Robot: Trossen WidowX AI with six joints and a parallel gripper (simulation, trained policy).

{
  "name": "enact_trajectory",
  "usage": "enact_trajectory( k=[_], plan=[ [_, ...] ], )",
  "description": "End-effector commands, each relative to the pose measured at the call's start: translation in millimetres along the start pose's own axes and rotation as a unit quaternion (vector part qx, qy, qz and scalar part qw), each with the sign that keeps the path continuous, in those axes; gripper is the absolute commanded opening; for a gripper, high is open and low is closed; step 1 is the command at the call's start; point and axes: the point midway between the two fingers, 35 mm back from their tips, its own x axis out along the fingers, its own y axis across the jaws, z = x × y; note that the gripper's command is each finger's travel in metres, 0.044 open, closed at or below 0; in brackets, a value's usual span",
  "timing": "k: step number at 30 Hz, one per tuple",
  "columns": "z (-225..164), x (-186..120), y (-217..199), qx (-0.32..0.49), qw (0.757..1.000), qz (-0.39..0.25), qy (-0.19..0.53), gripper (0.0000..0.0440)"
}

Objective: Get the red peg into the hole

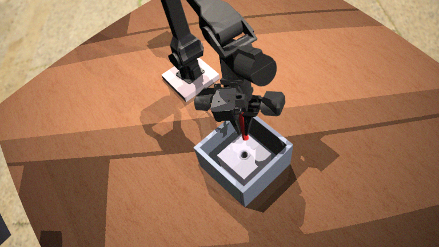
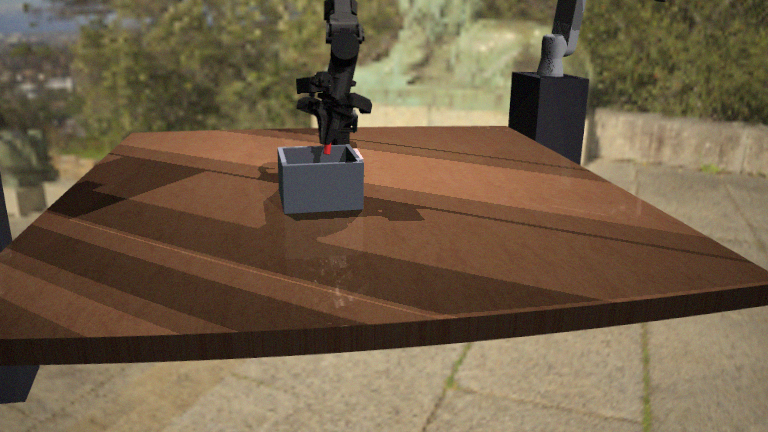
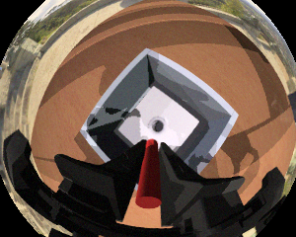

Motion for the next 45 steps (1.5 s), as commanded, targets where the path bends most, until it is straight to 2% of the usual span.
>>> enact_trajectory(
  k=[1,13,15,19,21,26,45],
  plan=[
    [4,9,0,0.002,1.000,-0.004,0.008,0.0006],
    [8,42,-3,0.003,0.999,-0.024,0.035,0.0005],
    [8,47,-4,-0.001,0.999,-0.029,0.039,0.0029],
    [9,54,-5,-0.012,0.998,-0.036,0.046,0.0122],
    [9,57,-7,-0.021,0.997,-0.044,0.052,0.0146],
    [13,59,-5,-0.035,0.996,-0.055,0.057,0.0150],
    [51,68,16,-0.074,0.993,-0.059,0.072,0.0122]
  ],
)
